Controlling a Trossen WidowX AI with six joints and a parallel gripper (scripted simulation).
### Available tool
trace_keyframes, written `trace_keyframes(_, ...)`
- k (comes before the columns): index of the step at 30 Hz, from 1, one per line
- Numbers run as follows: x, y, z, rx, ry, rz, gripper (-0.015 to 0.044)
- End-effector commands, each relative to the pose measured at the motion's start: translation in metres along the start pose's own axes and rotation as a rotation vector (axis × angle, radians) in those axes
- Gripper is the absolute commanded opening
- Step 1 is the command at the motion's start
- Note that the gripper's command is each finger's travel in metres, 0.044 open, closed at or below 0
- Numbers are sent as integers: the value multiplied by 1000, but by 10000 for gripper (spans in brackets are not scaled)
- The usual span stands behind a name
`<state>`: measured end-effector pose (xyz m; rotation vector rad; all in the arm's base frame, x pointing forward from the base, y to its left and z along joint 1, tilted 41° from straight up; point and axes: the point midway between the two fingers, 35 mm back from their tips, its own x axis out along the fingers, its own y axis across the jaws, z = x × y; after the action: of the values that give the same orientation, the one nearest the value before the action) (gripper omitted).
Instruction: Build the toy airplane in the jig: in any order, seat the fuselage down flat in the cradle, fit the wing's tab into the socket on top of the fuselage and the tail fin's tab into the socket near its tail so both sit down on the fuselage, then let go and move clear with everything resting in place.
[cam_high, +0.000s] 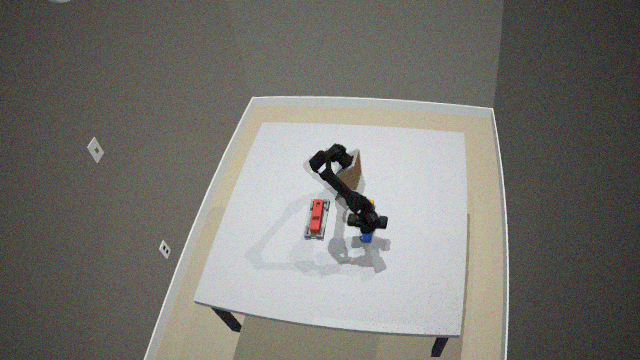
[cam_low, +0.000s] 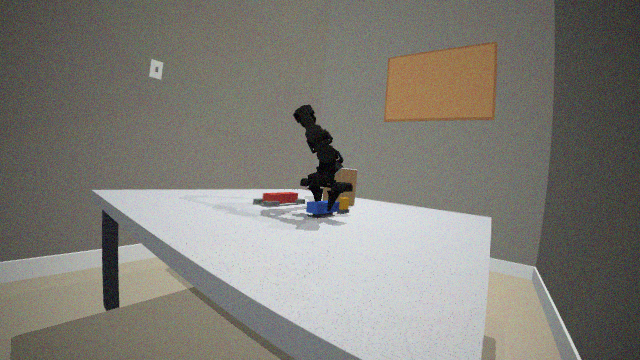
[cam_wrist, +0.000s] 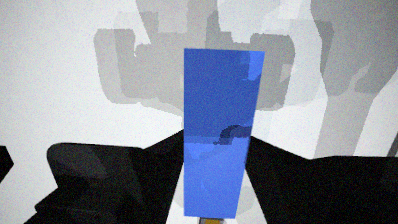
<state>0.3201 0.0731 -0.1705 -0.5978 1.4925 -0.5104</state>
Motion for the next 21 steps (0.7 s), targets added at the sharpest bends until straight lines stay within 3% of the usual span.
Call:
trace_keyframes(1, 2, 0, -1, -4, 2, -3, 111)
trace_keyframes(6, -8, 1, 1, -4, 2, -1, 0)
trace_keyframes(21, -54, 3, 5, -5, 2, 3, 0)
